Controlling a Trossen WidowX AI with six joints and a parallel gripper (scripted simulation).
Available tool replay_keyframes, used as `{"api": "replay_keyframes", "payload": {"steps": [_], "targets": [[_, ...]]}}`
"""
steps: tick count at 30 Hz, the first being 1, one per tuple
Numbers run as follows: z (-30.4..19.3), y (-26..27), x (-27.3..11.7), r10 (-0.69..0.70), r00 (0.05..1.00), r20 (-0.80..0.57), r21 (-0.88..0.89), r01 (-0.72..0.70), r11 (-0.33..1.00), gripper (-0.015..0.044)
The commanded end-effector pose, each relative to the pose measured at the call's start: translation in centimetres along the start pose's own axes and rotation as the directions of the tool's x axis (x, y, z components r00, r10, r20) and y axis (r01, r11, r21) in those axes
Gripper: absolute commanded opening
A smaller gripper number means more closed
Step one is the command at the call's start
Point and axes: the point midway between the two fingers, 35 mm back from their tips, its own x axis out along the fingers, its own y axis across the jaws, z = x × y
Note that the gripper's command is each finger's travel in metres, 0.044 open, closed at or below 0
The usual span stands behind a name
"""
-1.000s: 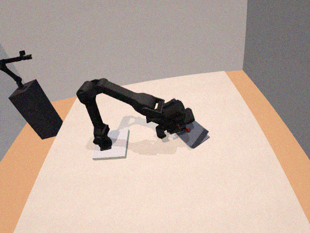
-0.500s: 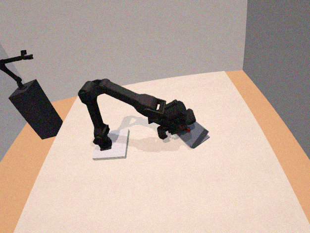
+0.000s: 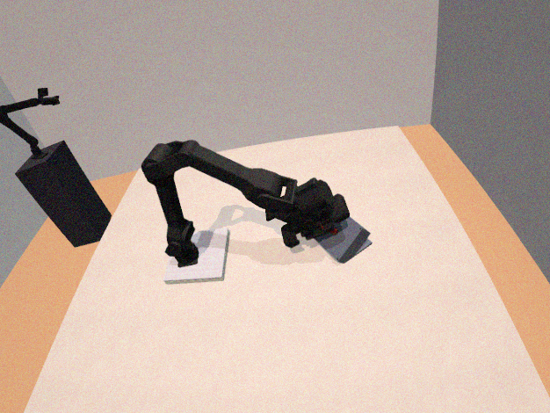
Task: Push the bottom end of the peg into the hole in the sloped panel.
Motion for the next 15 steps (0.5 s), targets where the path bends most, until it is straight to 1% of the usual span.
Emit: {"api": "replay_keyframes", "payload": {"steps": [1,15], "targets": [[-0.06,0.08,0.3,0.002,1.0,-0.004,0.004,-0.002,1.0,0.0],[-0.01,0.05,0.47,0.002,1.0,0.001,0.0,-0.002,1.0,0.0]]}}
